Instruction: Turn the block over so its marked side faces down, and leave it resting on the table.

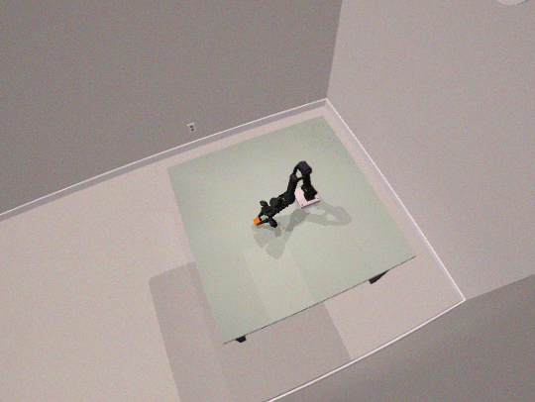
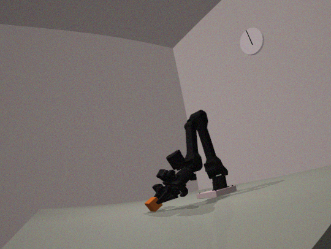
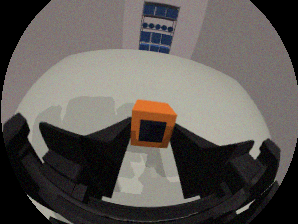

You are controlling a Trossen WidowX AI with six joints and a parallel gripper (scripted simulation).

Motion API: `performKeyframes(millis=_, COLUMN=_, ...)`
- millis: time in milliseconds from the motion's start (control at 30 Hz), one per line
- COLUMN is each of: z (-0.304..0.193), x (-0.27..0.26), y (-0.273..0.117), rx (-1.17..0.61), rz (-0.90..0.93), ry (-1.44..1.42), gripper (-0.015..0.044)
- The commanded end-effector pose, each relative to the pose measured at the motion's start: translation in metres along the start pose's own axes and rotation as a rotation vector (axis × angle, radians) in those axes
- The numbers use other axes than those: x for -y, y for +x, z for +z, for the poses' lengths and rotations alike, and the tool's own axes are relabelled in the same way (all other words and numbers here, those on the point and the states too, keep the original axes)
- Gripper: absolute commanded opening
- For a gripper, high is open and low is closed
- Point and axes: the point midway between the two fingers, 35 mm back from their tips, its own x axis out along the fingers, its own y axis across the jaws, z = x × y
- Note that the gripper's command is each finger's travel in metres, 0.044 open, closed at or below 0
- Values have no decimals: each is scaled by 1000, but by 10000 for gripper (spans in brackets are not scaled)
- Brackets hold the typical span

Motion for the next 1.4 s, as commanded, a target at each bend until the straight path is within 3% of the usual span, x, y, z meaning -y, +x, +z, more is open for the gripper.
performKeyframes(millis=0, z=1, x=1, y=-3, rx=33, rz=-4, ry=-7, gripper=0)
performKeyframes(millis=467, z=2, x=1, y=-3, rx=37, rz=-4, ry=-7, gripper=0)
performKeyframes(millis=1033, z=2, x=1, y=-3, rx=37, rz=-4, ry=-7, gripper=440)
performKeyframes(millis=1367, z=2, x=1, y=-3, rx=37, rz=-4, ry=-7, gripper=440)
